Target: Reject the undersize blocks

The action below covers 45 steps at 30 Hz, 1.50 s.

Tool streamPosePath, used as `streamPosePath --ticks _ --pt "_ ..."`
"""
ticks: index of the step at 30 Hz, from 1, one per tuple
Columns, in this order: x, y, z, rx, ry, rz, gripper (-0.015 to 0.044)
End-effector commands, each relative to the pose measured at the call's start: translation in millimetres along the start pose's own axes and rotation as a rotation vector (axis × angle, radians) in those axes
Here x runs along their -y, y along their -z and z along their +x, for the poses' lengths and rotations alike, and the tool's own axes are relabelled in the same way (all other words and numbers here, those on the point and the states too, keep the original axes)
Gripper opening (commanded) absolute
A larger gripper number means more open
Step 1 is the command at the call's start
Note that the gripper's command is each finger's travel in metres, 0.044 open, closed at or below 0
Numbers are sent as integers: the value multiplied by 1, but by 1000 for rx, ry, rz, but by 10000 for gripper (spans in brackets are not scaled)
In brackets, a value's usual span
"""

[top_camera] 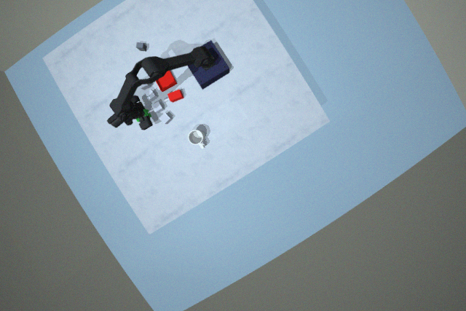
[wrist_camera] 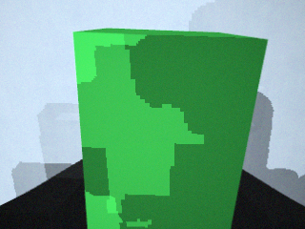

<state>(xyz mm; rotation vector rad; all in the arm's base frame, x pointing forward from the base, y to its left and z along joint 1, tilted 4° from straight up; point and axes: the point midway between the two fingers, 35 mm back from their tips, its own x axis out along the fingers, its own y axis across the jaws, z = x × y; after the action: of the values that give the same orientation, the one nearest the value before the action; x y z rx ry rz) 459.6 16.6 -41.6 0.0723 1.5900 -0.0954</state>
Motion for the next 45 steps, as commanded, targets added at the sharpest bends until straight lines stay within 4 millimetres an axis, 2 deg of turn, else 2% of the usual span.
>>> streamPosePath --ticks 1,12,45 --pt "0 -5 -2 9 0 -3 0" --pt "0 -6 -3 10 0 -3 0" --pt "0 6 -3 9 0 -3 0"
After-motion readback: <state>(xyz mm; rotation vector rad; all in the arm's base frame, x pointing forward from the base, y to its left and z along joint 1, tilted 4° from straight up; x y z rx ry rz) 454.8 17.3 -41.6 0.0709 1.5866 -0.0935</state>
